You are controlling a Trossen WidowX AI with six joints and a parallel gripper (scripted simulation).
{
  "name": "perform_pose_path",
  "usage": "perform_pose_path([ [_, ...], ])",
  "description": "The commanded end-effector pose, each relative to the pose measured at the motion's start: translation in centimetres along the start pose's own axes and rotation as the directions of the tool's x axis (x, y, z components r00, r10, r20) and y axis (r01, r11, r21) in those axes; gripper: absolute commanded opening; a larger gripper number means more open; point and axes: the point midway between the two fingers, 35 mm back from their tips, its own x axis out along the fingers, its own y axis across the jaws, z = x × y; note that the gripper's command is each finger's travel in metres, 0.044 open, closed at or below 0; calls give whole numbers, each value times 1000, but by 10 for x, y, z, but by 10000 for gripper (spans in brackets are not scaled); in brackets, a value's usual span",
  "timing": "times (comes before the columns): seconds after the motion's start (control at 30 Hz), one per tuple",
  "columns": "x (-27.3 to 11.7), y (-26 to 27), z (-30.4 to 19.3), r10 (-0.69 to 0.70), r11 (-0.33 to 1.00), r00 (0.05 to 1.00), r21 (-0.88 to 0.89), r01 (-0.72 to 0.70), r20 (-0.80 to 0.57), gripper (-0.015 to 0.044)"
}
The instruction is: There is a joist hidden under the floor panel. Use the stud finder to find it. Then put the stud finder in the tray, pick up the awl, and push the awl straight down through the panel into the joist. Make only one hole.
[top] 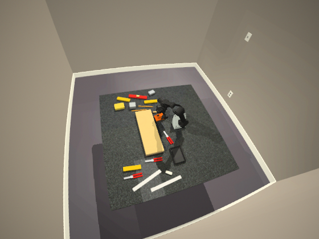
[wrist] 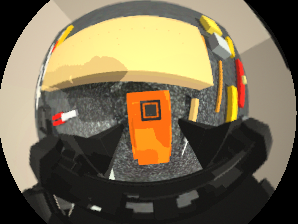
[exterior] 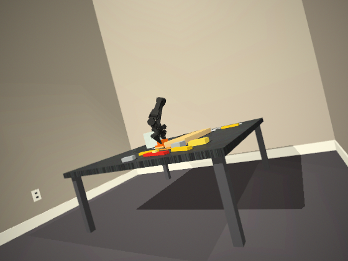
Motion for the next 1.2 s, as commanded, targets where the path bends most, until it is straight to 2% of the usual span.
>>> perform_pose_path([
  [0.0, 3, 1, -1, 5, 1000, 1000, 6, -5, 2, 387],
  [0.03, 3, 1, -1, 5, 1000, 1000, 6, -5, 2, 361],
  [1.0, 3, 1, -1, 5, 1000, 1000, 6, -5, 2, 168],
  [1.17, -10, -1, 4, 4, 1000, 1000, 7, -4, 2, 37],
])
